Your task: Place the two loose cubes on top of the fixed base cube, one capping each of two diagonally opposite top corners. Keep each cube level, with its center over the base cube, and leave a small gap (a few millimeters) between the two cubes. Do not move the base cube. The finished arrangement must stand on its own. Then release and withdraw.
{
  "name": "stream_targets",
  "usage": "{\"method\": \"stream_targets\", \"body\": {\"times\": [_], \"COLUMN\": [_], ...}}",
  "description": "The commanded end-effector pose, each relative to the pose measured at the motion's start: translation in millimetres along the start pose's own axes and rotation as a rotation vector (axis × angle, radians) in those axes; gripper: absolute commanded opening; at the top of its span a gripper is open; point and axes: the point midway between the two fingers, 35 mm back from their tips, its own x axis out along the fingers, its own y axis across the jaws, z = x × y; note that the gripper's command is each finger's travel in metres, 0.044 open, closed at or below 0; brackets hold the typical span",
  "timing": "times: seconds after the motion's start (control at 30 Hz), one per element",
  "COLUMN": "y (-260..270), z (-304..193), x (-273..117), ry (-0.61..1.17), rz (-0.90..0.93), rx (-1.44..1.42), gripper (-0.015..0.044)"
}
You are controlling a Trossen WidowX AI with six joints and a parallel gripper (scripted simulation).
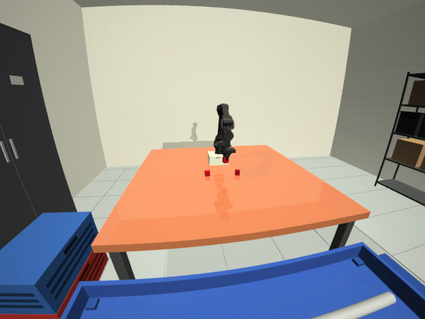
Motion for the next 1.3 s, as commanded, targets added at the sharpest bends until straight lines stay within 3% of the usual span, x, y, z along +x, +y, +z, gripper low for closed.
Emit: {"method": "stream_targets", "body": {"times": [0.0,0.73,1.27], "y": [2,13,13], "z": [-10,-73,-75], "x": [6,38,52], "ry": [0.005,0.012,0.012], "rz": [-0.004,-0.002,-0.002], "rx": [-0.046,-0.297,-0.305], "gripper": [0.0105,0.0105,0.0105]}}
